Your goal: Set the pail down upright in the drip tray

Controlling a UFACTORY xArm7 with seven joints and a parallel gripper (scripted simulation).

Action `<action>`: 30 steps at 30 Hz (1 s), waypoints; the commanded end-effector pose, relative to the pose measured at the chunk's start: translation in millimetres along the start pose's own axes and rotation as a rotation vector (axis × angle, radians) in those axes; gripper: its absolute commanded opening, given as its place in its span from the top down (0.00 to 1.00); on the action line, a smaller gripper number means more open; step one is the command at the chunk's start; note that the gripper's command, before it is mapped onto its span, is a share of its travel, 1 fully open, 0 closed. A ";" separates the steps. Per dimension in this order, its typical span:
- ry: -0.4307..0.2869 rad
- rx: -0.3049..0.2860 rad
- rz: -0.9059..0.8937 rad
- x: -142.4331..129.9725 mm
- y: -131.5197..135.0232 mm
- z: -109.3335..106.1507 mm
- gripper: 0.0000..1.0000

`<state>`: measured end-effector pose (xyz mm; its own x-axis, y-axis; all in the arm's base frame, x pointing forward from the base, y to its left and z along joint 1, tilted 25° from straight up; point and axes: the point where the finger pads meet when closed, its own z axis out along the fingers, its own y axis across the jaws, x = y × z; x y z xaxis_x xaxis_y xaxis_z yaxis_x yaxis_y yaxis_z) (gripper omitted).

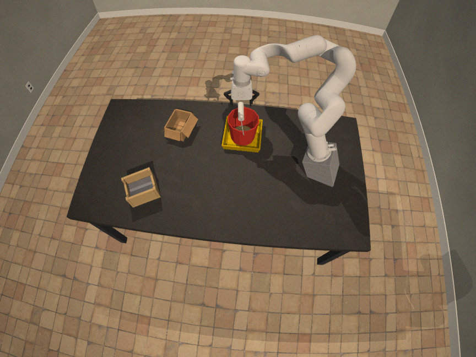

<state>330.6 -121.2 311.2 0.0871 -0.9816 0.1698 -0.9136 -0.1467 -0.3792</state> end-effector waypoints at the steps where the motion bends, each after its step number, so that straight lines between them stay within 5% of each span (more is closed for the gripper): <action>1: 0.001 0.003 0.000 0.5 -0.9 -9.9 0.00; 30: 0.001 0.003 0.000 0.5 -0.8 -18.9 0.00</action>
<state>323.5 -119.1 327.1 0.0870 -0.9816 0.1698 -0.9137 -0.1466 -0.3791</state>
